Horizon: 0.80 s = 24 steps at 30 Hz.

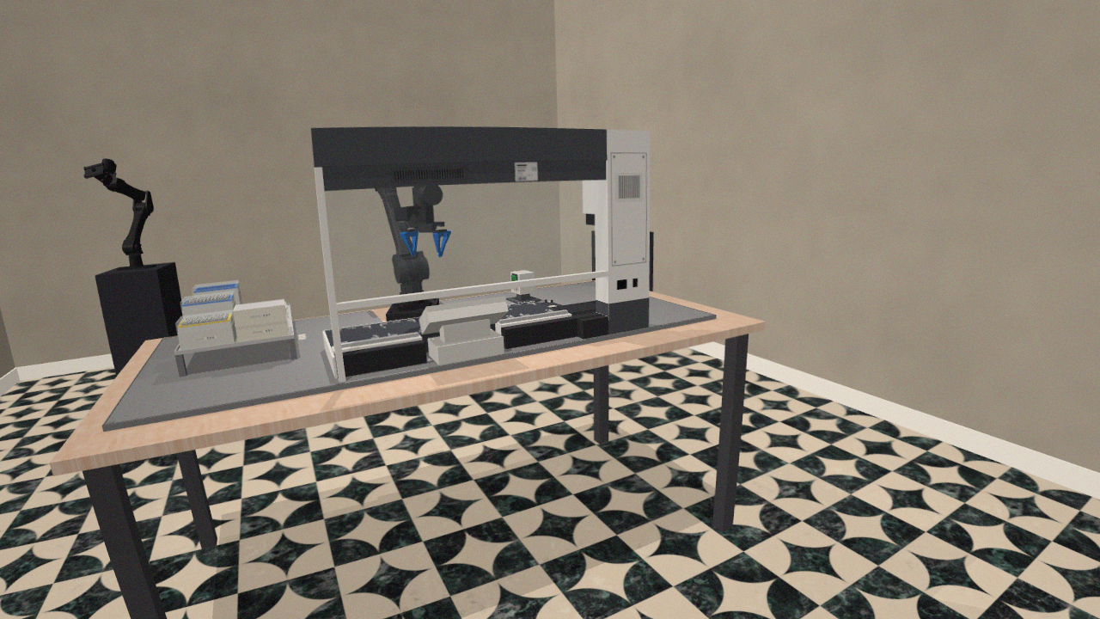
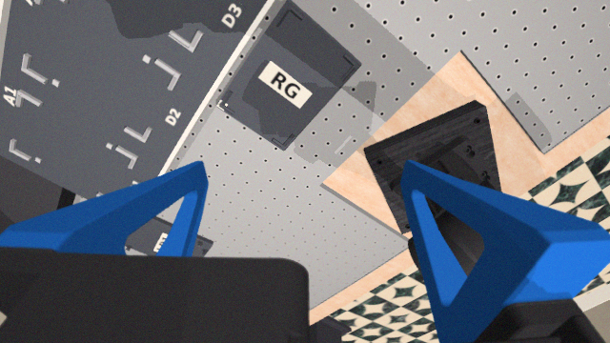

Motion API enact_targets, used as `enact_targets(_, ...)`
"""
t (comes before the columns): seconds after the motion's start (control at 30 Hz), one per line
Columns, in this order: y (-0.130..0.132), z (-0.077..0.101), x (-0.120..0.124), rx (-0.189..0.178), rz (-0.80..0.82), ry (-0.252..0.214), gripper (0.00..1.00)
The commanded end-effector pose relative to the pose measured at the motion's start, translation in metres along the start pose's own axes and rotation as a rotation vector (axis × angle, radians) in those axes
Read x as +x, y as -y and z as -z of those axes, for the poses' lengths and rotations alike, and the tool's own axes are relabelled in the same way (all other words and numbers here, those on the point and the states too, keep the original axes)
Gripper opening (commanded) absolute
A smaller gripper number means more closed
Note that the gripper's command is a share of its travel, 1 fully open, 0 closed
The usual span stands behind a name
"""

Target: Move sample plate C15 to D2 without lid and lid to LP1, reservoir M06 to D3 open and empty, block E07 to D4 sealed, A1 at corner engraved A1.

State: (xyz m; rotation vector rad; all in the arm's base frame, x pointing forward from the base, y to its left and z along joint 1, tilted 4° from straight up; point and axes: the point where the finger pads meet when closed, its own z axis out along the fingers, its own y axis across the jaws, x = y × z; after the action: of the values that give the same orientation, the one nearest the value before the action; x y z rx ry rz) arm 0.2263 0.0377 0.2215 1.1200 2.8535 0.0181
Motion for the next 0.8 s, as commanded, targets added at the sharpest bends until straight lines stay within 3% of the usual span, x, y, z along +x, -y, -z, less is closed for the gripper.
enact_targets(0.0, -0.0006, 0.0051, -0.0061, -0.014, -0.117, 0.016, 1.0)
enact_targets(0.77, -0.0018, 0.0076, -0.0071, -0.022, -0.537, 0.015, 1.0)
